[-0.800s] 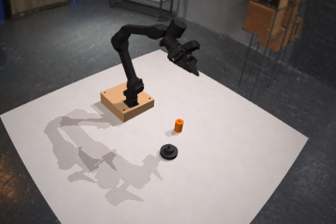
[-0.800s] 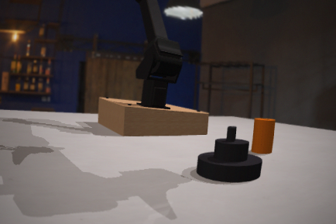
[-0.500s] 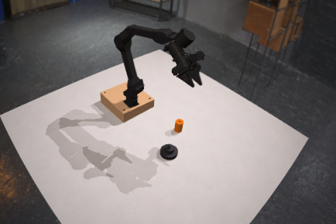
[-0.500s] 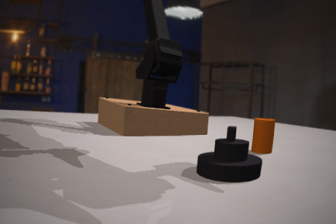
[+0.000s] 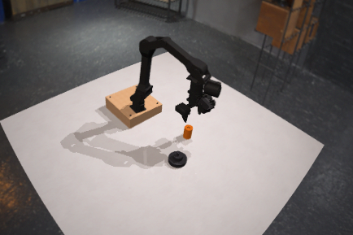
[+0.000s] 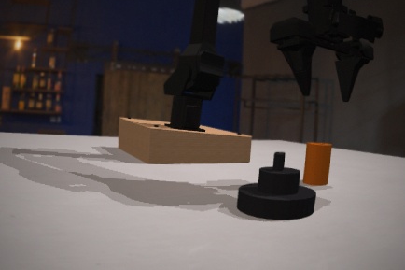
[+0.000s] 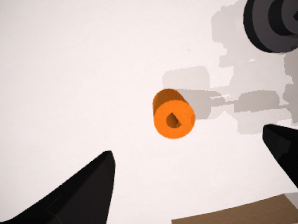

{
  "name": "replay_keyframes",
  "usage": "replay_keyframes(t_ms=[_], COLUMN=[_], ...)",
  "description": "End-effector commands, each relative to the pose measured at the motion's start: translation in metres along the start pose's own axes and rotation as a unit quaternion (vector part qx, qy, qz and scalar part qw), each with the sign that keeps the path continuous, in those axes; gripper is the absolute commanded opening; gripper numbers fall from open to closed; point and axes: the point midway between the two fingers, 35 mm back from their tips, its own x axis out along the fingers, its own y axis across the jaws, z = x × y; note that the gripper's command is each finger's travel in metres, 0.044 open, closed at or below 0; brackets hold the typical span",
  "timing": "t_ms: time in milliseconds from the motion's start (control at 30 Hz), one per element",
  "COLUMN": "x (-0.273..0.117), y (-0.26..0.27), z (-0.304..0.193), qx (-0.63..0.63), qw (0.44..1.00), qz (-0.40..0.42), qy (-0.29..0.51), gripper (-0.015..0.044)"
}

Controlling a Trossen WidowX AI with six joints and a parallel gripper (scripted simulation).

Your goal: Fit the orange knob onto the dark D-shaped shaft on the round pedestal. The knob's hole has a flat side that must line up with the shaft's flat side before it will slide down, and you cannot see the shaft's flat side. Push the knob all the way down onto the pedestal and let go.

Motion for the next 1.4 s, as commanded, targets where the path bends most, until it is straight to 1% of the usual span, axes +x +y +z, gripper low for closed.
replay_keyframes(t_ms=[0,100,233,367,467,1367], x=[0.004,0.006,0.037,0.040,0.053,0.092], y=[0.001,0.001,-0.001,-0.001,-0.001,0.000], z=[-0.007,-0.008,-0.012,-0.013,-0.013,-0.013], qx=[0.021,0.021,0.021,0.021,0.021,0.021], qw=[1.000,1.000,1.000,1.000,1.000,1.000], qz=[0.000,0.000,0.000,0.000,0.000,0.000], qy=[0.022,0.022,0.022,0.022,0.022,0.022], gripper=[0.0440,0.0440,0.0440,0.0440,0.0440,0.0440])
